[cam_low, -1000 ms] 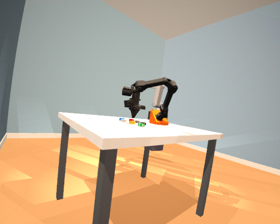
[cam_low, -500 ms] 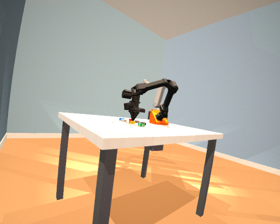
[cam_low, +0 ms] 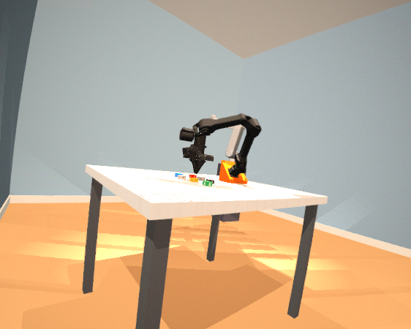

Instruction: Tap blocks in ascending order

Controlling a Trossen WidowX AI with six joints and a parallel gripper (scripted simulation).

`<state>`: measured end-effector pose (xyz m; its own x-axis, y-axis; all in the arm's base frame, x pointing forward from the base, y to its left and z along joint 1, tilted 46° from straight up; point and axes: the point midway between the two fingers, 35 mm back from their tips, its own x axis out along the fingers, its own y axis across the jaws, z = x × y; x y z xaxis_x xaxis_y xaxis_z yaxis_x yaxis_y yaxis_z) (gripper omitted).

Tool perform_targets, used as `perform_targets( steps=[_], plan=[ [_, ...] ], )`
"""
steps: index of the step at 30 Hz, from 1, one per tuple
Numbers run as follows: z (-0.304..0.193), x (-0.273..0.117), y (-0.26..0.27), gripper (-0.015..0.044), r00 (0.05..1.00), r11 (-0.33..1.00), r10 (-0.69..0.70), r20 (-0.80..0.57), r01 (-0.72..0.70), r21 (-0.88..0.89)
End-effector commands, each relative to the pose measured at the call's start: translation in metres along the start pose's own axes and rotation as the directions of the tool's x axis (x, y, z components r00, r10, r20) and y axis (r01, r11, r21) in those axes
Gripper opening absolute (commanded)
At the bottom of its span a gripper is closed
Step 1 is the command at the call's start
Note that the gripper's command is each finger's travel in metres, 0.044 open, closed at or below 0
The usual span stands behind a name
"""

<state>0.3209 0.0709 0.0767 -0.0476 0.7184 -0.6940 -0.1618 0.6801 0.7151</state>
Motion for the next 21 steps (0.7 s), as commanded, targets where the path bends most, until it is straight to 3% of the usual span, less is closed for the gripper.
perform_targets(
  steps=[1, 7, 12, 21],
  plan=[
    [0.002, -0.012, 0.001, 0.002, 1.0, 1.0, -0.006, 0.003, 0.006, -0.011],
    [0.001, -0.082, 0.001, 0.002, 1.0, 1.0, -0.007, 0.002, 0.007, -0.009],
    [-0.006, -0.086, -0.007, 0.002, 1.0, 1.0, -0.014, 0.003, 0.014, -0.012],
    [-0.106, -0.085, -0.074, 0.002, 1.0, 1.0, -0.011, -0.003, 0.011, -0.006]
  ],
)
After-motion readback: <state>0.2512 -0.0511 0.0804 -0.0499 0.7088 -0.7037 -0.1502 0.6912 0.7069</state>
